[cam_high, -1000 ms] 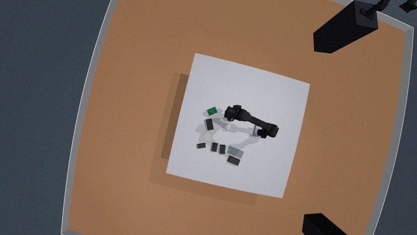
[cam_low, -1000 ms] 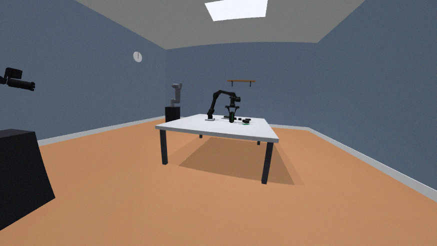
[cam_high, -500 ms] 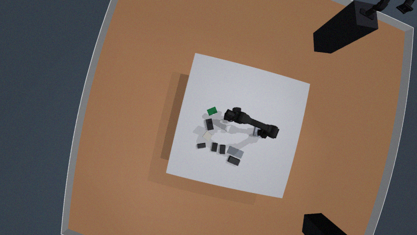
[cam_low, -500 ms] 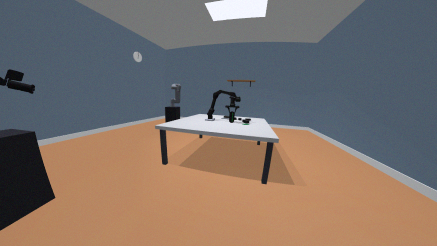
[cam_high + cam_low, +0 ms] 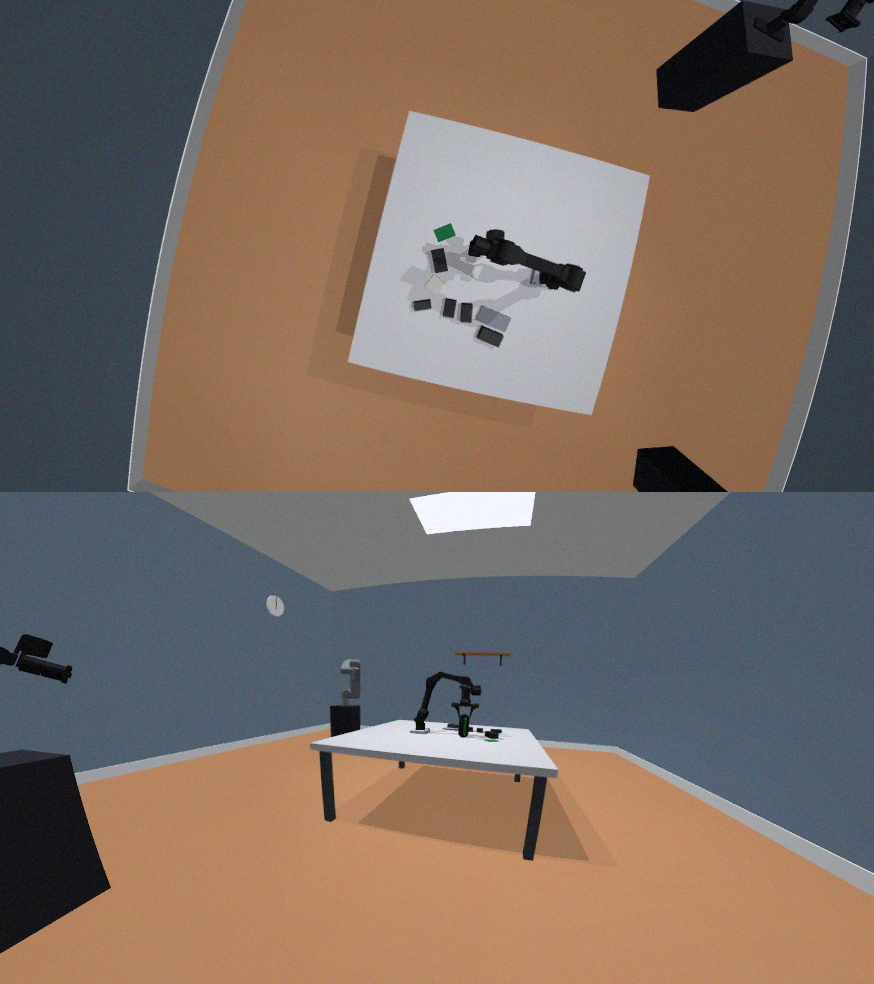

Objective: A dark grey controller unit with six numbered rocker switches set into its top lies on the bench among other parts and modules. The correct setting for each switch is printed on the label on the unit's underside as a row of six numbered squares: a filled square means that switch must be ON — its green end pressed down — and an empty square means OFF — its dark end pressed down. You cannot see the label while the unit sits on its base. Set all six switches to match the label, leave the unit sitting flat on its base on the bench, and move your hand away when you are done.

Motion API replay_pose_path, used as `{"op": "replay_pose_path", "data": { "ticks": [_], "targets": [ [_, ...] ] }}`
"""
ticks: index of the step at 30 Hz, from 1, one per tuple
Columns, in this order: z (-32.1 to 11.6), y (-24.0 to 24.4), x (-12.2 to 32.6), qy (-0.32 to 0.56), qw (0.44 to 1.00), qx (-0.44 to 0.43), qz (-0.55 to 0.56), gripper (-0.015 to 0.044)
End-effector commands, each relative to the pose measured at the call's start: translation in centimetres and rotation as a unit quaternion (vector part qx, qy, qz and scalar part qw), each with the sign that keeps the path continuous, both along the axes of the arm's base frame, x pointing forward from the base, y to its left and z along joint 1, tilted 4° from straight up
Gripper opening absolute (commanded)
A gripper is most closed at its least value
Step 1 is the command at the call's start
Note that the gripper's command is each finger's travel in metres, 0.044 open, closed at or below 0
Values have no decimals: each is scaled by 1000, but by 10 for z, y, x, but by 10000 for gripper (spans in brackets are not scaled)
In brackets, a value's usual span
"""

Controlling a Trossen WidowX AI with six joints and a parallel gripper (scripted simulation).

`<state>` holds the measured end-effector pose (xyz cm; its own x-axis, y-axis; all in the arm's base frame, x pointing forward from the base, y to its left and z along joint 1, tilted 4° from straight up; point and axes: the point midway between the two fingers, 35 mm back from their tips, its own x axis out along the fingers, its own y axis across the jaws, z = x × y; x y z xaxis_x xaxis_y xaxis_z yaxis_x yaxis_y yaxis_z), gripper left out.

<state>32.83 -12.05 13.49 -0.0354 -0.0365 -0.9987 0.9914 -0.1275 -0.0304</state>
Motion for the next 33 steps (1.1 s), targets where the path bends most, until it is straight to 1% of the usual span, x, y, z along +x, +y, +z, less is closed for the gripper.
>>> {"op": "replay_pose_path", "data": {
  "ticks": [1, 33],
  "targets": [
    [-4, 7, 0, 2, 1000, 6, -1, 338],
    [-8, 43, 5, 2, 1000, 8, -1, 338]
  ]
}}
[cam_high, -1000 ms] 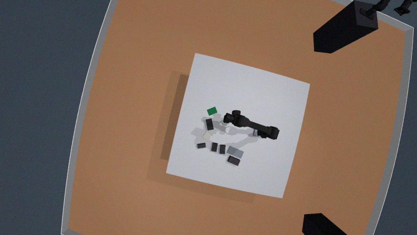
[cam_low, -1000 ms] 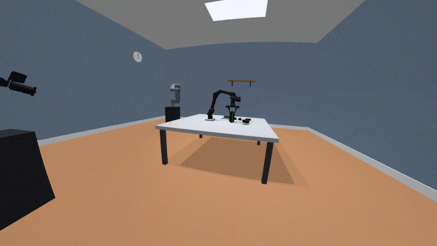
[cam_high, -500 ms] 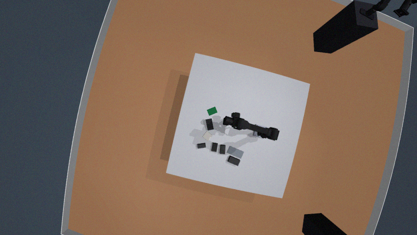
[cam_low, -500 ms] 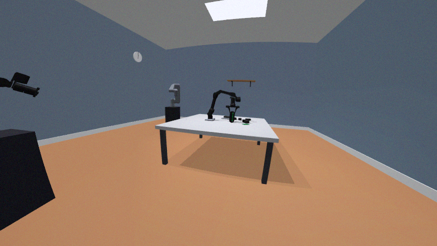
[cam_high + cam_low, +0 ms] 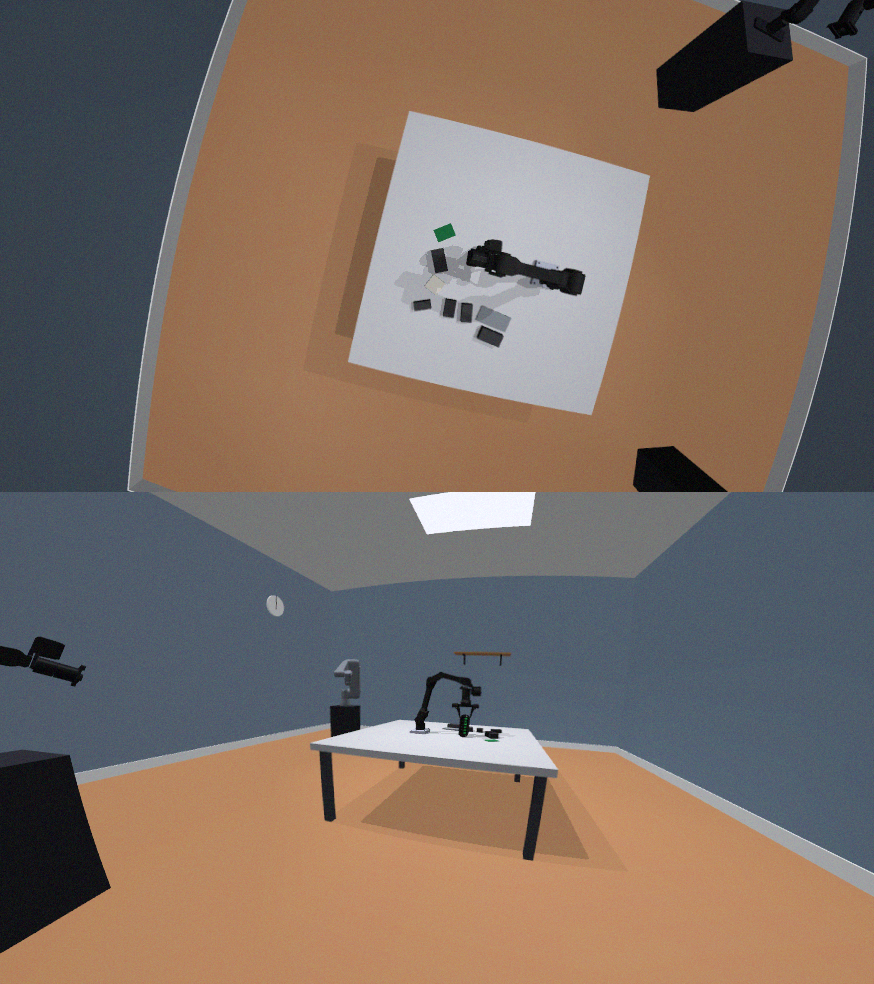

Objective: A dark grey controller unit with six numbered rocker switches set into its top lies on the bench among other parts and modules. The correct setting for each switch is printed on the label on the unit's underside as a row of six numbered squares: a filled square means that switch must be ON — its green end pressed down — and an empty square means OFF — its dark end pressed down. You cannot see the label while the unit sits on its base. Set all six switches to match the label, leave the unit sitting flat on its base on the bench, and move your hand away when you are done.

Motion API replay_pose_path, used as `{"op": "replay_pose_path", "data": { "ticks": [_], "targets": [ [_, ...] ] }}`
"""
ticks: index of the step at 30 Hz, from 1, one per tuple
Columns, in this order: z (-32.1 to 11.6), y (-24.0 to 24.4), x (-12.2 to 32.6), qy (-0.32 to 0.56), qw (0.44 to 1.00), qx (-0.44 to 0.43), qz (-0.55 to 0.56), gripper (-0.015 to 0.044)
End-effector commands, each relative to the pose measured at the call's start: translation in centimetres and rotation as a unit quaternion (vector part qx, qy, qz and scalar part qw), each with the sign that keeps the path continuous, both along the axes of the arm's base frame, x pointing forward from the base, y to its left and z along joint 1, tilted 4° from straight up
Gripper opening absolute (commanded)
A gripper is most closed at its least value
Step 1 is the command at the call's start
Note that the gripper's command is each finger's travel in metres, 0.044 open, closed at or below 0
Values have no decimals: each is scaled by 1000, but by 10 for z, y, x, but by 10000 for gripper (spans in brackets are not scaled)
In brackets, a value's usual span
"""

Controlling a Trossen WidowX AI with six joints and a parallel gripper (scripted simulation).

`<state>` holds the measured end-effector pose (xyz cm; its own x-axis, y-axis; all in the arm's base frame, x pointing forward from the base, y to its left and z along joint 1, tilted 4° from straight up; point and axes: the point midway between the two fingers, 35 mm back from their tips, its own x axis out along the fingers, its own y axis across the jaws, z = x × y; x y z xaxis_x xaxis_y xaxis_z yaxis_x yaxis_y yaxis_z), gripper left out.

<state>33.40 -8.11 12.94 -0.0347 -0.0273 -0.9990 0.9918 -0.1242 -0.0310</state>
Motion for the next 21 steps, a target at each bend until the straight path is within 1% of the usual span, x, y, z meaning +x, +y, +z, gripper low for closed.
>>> {"op": "replay_pose_path", "data": {
  "ticks": [1, 21],
  "targets": [
    [-2, 4, -1, 3, 1000, 4, -3, 338],
    [-6, 20, 1, 2, 1000, 4, -3, 338]
  ]
}}
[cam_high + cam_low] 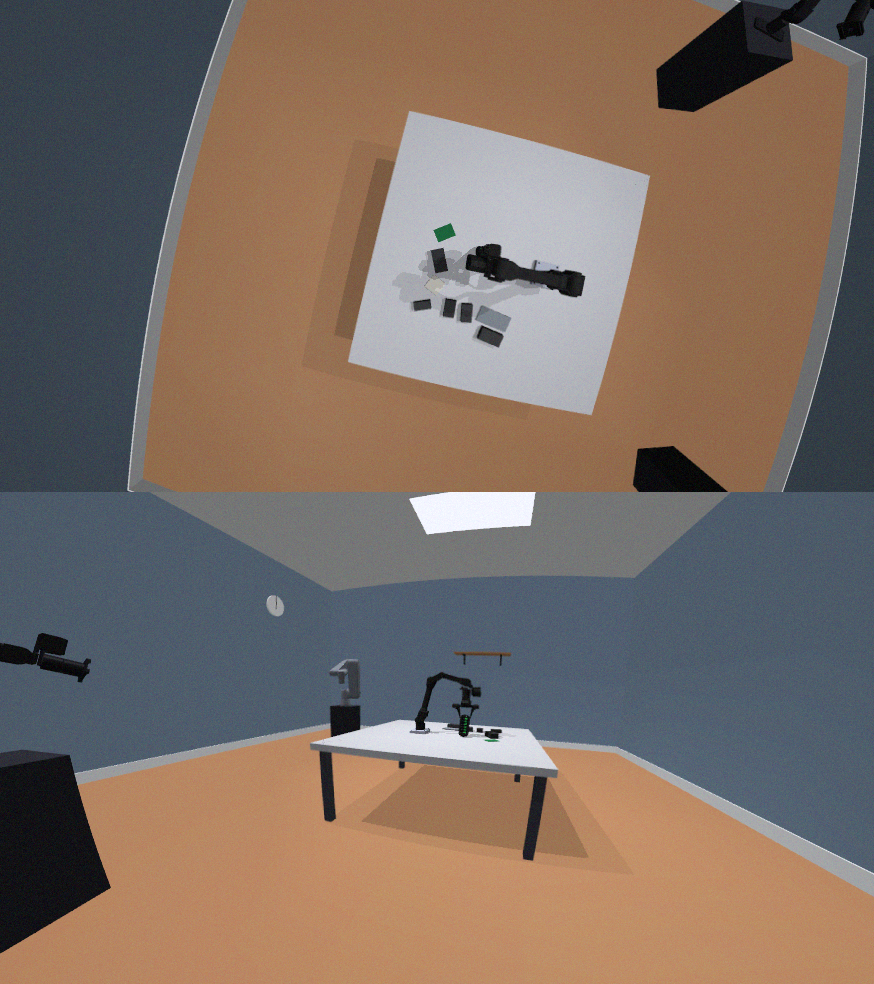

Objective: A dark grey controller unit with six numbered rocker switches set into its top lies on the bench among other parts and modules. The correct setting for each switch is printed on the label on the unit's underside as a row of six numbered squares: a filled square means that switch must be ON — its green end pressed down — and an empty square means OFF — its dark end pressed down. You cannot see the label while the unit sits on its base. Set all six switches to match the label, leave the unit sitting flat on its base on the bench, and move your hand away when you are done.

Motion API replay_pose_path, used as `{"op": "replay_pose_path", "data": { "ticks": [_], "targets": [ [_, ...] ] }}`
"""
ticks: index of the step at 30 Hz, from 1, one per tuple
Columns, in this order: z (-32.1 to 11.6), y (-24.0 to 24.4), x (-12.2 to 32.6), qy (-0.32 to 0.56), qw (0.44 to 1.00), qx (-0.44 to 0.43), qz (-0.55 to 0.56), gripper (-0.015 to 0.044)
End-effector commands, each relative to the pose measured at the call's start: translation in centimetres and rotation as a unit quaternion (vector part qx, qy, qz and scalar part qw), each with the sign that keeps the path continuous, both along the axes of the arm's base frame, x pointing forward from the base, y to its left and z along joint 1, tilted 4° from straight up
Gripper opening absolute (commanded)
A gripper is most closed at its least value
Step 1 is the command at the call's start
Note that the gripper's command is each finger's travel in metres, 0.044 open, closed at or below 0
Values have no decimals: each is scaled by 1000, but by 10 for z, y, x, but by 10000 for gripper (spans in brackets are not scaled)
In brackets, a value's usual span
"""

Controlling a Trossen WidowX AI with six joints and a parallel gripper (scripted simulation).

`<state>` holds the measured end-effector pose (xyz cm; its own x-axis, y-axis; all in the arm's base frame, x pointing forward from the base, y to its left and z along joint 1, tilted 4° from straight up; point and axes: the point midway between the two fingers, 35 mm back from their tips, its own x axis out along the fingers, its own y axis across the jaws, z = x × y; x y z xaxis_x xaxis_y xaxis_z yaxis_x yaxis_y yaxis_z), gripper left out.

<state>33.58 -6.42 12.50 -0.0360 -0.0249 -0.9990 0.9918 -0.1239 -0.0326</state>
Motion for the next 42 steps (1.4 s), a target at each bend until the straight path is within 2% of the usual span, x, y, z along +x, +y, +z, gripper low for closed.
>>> {"op": "replay_pose_path", "data": {
  "ticks": [1, 42],
  "targets": [
    [-2, 4, -1, 2, 1000, 3, -3, 338],
    [-14, 34, 3, 2, 1000, 5, -3, 338]
  ]
}}
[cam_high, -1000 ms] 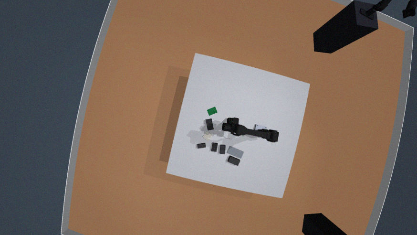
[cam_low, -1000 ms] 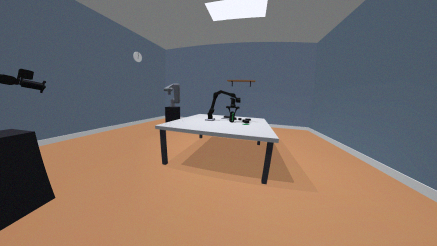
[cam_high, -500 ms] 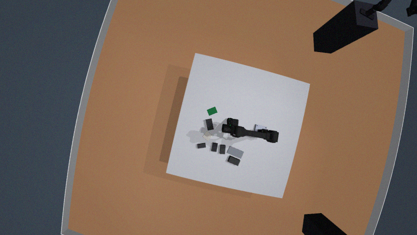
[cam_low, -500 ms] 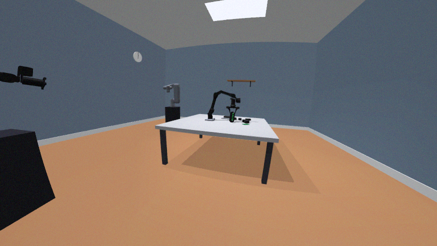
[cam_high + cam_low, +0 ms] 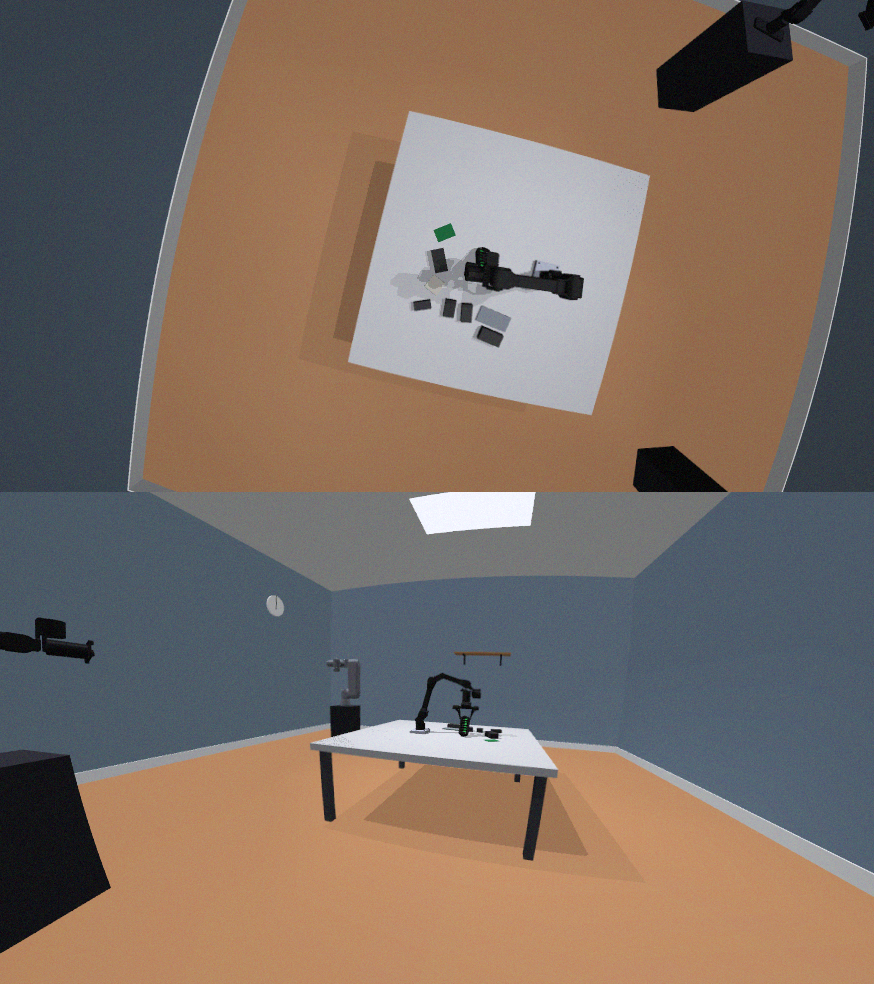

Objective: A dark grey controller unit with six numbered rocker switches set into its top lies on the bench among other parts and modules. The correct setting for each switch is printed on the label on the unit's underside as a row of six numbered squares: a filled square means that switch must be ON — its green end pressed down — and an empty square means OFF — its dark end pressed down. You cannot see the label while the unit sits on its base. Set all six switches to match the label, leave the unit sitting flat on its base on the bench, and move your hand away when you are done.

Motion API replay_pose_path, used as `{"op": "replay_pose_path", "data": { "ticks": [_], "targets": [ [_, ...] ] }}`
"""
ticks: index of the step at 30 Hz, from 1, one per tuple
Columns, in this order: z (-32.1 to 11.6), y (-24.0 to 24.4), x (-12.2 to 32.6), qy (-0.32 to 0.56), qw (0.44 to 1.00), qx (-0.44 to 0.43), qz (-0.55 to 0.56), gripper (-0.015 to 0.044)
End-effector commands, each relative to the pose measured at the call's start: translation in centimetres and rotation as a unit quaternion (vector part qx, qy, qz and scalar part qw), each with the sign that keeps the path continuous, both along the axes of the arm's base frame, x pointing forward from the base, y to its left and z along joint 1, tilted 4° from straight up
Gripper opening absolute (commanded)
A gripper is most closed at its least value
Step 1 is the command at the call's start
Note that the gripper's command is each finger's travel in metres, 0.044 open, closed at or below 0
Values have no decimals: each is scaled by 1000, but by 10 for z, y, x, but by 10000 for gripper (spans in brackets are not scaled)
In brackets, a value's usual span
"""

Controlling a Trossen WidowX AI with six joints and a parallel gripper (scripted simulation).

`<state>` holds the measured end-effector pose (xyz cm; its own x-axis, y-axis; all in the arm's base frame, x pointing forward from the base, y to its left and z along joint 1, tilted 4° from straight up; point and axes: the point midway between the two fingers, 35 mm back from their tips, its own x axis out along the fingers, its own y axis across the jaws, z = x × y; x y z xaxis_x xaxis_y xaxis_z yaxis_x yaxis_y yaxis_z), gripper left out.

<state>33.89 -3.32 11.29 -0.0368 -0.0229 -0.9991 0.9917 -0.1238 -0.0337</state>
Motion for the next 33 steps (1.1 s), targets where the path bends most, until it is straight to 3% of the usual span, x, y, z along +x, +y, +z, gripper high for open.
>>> {"op": "replay_pose_path", "data": {
  "ticks": [1, 33],
  "targets": [
    [-2, 4, 0, 1, 1000, 4, -3, 338],
    [-15, 25, 2, 1, 1000, 5, -3, 336]
  ]
}}
